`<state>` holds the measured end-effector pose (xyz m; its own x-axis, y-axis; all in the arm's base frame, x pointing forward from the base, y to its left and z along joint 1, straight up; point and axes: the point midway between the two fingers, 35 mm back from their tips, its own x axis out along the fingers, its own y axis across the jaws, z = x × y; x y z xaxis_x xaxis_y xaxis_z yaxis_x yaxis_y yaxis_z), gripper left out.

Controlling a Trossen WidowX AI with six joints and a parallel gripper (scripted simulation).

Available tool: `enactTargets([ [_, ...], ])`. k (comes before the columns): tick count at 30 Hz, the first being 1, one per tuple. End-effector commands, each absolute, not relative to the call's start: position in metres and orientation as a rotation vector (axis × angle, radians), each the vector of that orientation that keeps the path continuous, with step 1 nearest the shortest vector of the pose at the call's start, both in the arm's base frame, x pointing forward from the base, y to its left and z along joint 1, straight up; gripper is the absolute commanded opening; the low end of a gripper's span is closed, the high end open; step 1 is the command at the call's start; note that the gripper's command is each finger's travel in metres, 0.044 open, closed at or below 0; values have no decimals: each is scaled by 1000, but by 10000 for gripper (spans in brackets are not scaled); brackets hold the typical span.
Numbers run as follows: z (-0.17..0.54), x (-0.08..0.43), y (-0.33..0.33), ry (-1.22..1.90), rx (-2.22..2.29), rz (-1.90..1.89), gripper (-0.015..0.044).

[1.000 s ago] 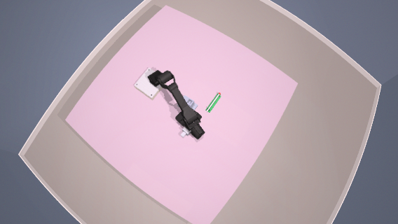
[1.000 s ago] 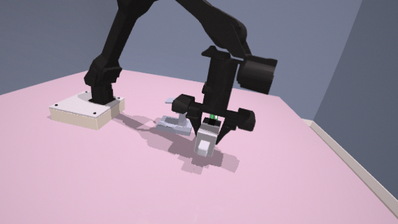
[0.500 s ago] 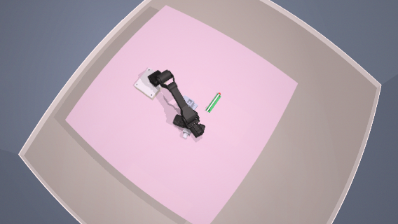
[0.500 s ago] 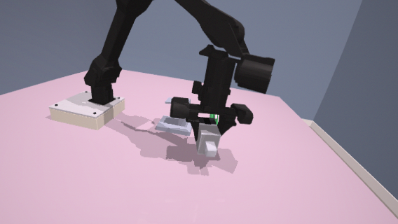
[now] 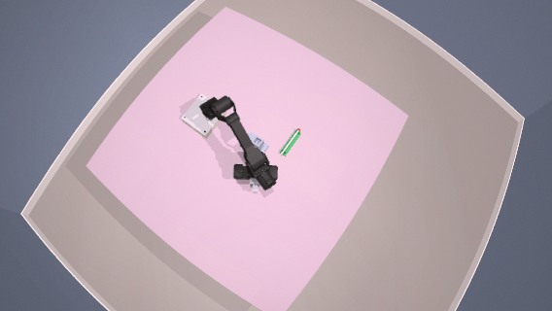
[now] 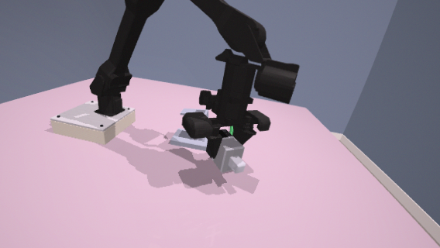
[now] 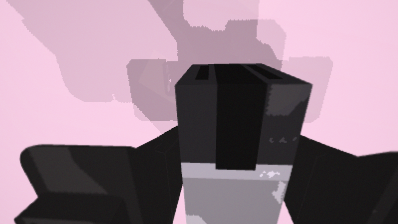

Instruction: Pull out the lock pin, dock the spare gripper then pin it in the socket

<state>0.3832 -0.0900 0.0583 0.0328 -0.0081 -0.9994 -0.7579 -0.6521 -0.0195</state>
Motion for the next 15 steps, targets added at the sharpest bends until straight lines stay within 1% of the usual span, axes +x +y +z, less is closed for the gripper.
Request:
enactTargets([
  [1, 61, 382, -91, 697, -1822, 1742, 0],
  [15, 61, 377, -91, 417, -2041, 1956, 0],
])
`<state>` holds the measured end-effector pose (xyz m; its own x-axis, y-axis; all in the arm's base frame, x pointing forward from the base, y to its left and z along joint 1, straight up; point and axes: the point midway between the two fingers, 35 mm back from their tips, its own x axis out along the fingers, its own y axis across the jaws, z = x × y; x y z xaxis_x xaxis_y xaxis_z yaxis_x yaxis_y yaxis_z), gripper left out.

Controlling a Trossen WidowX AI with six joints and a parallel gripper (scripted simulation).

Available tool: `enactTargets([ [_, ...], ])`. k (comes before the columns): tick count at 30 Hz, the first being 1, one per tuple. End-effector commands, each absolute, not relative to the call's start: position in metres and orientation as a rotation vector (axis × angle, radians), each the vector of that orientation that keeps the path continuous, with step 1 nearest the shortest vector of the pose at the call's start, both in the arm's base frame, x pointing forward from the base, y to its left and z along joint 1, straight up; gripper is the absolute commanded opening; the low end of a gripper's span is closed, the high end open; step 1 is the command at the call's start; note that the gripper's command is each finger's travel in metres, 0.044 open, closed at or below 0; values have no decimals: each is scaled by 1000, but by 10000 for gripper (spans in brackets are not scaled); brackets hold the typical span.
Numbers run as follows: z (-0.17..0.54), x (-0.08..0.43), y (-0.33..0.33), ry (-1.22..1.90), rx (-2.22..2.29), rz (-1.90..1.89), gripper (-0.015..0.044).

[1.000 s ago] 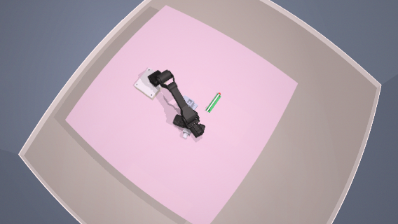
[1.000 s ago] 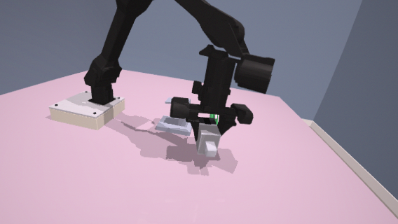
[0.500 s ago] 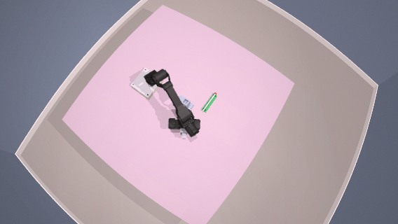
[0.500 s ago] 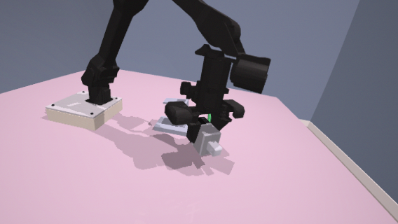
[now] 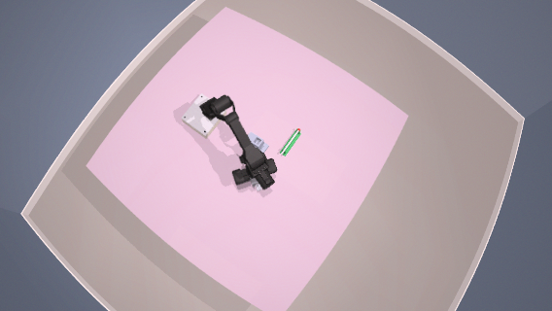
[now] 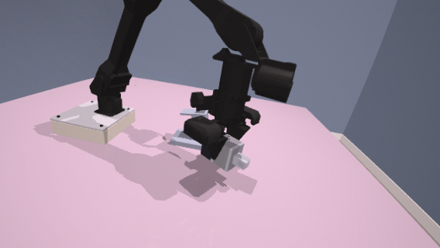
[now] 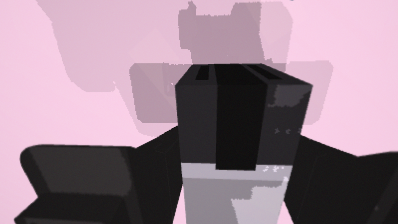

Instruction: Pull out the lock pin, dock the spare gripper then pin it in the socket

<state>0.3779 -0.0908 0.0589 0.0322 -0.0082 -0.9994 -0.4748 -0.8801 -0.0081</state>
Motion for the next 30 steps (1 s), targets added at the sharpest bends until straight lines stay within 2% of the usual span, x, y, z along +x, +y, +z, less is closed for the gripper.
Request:
enactTargets([
  [1, 61, 377, -92, 395, -2056, 1970, 0],
  [30, 22, 376, -92, 303, -2114, 2029, 0],
])
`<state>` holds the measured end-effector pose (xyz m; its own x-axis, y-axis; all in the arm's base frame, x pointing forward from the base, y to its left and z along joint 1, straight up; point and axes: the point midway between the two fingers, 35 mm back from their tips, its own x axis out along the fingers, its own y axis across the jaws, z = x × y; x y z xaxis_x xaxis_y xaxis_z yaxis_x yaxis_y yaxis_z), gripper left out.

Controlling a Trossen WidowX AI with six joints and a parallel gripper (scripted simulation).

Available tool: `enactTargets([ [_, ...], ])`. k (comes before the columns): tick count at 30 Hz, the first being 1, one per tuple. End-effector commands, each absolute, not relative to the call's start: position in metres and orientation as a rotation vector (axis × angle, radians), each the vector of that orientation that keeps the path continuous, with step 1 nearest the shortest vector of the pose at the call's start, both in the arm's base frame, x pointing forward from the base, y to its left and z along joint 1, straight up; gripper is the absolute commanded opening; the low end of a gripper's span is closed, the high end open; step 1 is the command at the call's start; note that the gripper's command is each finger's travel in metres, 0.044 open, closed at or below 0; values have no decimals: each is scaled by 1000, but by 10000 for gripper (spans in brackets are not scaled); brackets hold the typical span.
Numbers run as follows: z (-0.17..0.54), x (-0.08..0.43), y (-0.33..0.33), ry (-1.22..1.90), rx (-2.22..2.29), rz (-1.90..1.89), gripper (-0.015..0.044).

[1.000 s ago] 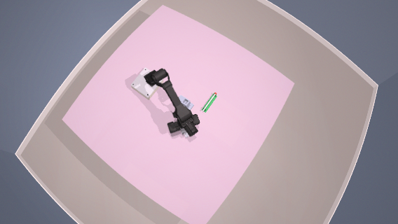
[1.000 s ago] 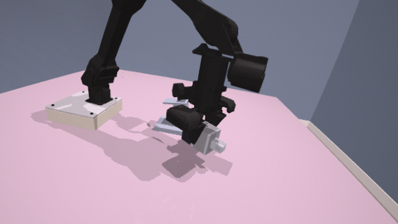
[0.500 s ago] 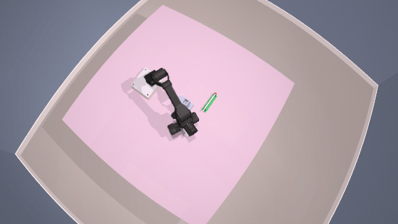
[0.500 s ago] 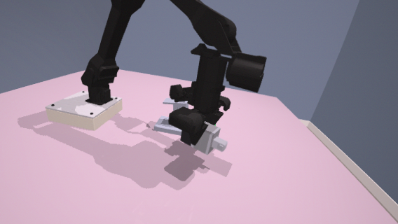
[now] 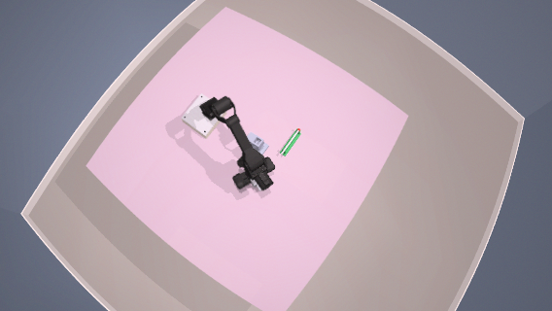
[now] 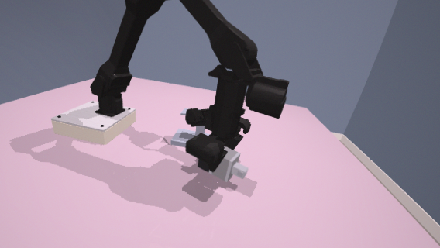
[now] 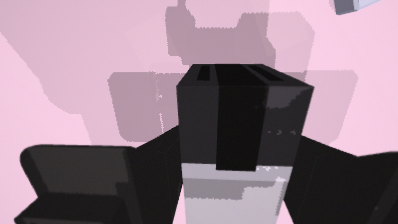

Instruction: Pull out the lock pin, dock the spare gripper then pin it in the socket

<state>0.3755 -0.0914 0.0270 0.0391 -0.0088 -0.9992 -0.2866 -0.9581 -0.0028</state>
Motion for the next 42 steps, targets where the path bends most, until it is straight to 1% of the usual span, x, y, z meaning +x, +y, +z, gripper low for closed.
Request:
enactTargets([
  [1, 21, 376, -92, 303, -2114, 2029, 0],
  [7, 13, 377, -92, 303, -2114, 2029, 0],
  [24, 16, 376, -92, 304, -2104, 2029, 440],
  [42, 54, 371, -90, 302, -2090, 2042, 440],
])
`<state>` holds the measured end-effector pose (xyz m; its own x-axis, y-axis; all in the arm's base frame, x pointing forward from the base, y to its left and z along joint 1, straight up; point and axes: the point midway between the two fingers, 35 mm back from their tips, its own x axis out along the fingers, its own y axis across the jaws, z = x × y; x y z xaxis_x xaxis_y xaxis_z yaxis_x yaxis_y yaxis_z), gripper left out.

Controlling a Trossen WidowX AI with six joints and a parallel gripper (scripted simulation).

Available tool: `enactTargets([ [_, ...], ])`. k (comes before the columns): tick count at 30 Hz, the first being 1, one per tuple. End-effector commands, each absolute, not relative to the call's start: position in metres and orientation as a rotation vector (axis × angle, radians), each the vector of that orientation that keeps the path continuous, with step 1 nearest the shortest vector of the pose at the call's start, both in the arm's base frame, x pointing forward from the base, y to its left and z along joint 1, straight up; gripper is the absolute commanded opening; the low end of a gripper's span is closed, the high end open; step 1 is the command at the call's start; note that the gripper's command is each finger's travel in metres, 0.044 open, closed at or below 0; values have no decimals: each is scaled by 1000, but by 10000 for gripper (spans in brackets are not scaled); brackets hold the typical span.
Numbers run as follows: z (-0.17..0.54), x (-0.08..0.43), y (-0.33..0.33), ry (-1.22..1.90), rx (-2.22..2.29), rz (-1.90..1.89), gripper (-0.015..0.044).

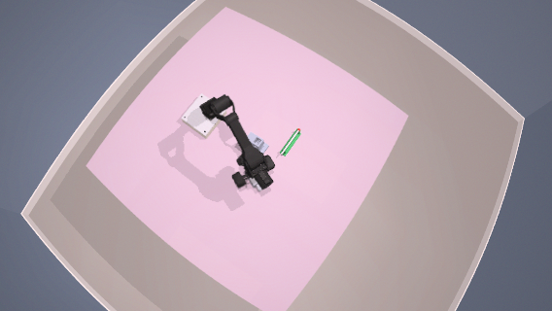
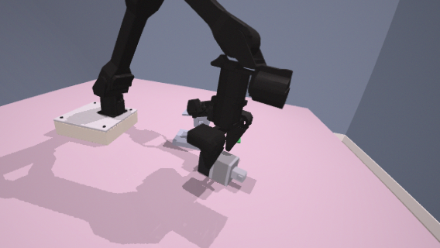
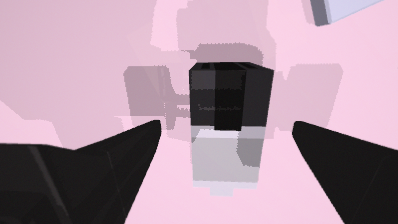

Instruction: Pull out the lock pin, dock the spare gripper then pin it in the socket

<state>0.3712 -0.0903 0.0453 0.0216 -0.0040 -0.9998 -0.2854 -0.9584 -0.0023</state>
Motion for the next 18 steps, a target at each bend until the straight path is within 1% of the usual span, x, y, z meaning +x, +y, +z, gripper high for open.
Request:
enactTargets([
  [1, 56, 371, -90, 302, -2090, 2043, 440],
  [7, 69, 369, -90, 302, -2085, 2047, 440],
  [8, 60, 370, -90, 301, -2084, 2048, 440],
  [18, 60, 370, -90, 301, -2084, 2048, 440],
])
